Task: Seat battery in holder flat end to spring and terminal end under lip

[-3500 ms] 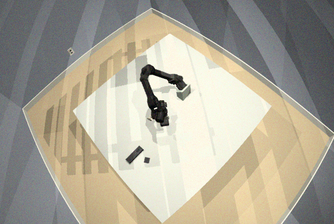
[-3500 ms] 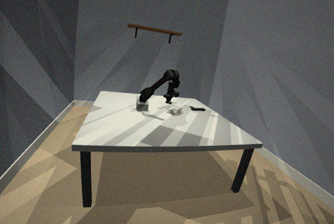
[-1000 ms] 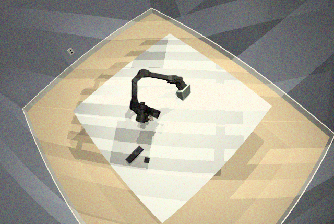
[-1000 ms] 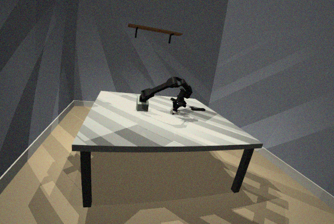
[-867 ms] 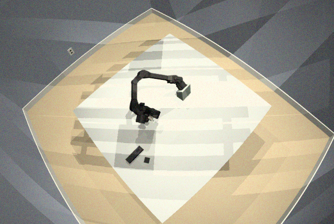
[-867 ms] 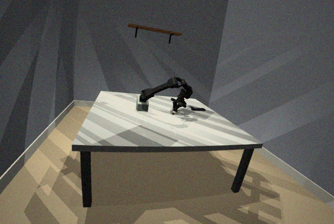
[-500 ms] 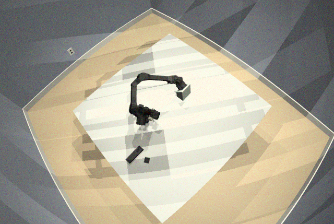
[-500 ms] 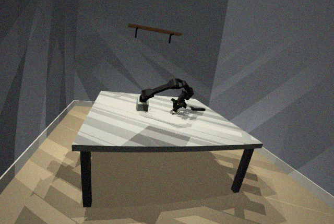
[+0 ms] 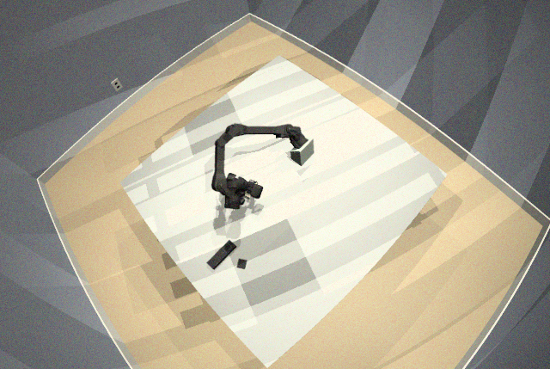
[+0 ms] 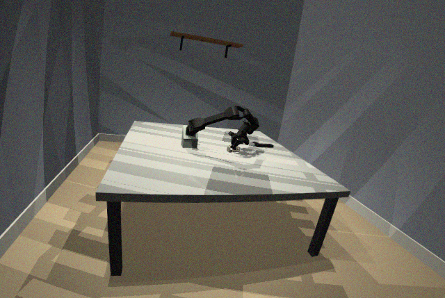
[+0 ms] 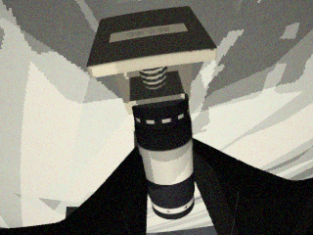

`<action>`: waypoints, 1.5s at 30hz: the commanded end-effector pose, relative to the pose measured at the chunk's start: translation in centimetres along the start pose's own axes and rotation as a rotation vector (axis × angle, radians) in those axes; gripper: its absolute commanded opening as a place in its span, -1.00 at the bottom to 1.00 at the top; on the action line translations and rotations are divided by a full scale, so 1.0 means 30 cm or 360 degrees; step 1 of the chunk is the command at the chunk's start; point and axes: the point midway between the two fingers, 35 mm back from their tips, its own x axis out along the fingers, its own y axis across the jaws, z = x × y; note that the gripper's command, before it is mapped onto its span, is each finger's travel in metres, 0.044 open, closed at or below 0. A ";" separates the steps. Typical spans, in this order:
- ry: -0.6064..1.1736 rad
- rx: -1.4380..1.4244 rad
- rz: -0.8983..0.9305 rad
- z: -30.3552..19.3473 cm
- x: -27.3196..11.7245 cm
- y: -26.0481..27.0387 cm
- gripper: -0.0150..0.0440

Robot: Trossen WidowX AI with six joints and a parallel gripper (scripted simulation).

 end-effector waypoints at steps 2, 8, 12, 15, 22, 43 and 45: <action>-0.0002 0.0006 0.0001 0.019 0.000 0.002 -0.20; -0.0016 0.0006 0.0004 0.035 -0.006 0.002 -0.20; -0.0027 0.0006 0.0005 0.045 -0.012 0.002 -0.20; -0.0035 0.0006 0.0007 0.052 -0.017 0.002 -0.20; -0.0047 0.0007 0.0008 0.063 -0.023 0.002 -0.20; -0.0177 -0.0009 0.0043 0.064 -0.010 0.007 -0.20; -0.0190 -0.0010 0.0046 0.064 -0.009 0.008 -0.20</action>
